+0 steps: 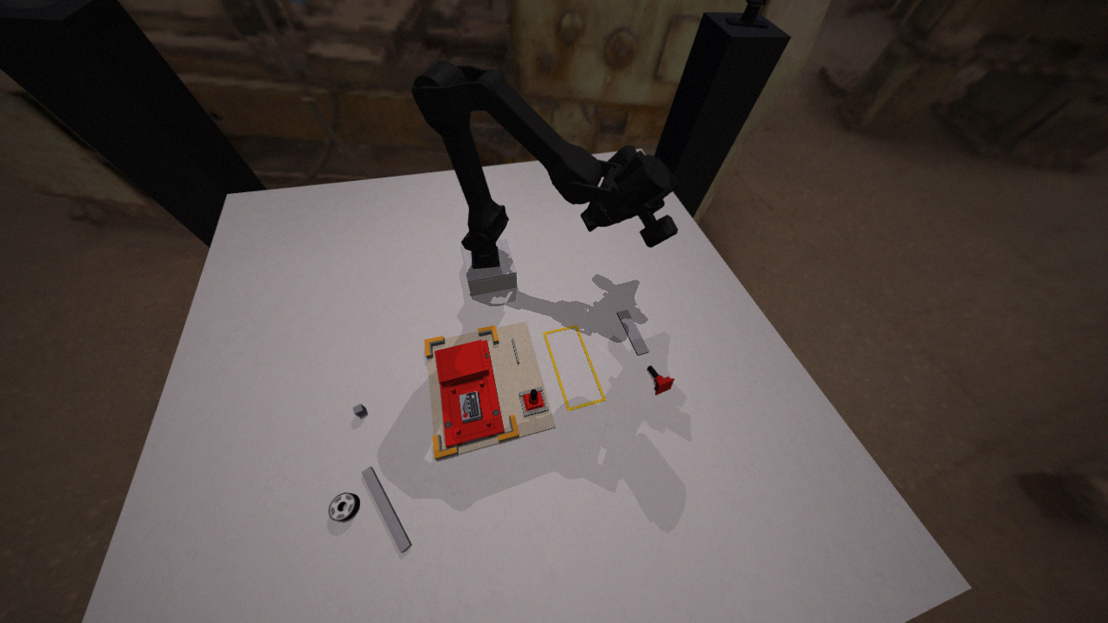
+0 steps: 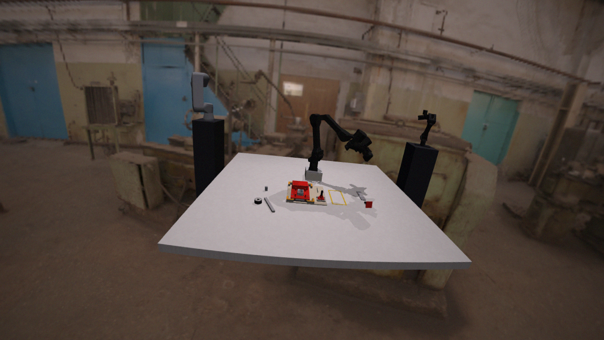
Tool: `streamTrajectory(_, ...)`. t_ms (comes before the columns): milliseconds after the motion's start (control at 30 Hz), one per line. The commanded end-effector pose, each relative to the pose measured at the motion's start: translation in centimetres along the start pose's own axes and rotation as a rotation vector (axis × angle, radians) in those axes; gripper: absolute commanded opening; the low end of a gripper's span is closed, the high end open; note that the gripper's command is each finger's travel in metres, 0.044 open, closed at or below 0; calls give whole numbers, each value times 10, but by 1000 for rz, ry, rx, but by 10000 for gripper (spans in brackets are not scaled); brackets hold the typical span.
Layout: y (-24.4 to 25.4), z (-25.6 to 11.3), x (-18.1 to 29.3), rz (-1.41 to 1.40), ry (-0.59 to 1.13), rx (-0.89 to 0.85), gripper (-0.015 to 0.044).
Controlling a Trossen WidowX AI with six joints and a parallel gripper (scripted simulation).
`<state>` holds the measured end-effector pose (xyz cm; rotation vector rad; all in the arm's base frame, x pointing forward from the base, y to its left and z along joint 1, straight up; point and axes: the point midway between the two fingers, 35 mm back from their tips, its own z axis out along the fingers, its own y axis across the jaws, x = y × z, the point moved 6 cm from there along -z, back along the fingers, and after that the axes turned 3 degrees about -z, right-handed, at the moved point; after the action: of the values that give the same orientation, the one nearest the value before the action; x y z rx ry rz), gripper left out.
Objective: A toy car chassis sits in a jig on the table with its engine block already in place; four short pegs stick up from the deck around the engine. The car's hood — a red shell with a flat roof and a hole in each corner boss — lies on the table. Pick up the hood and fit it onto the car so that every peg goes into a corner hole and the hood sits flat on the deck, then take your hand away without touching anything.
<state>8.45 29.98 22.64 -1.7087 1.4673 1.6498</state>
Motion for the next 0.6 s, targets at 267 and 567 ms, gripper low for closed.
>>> streamTrajectory(267,-65,-60,14,459,-25,385,236)
streamTrajectory(567,-110,-152,50,1024,-146,816,440)
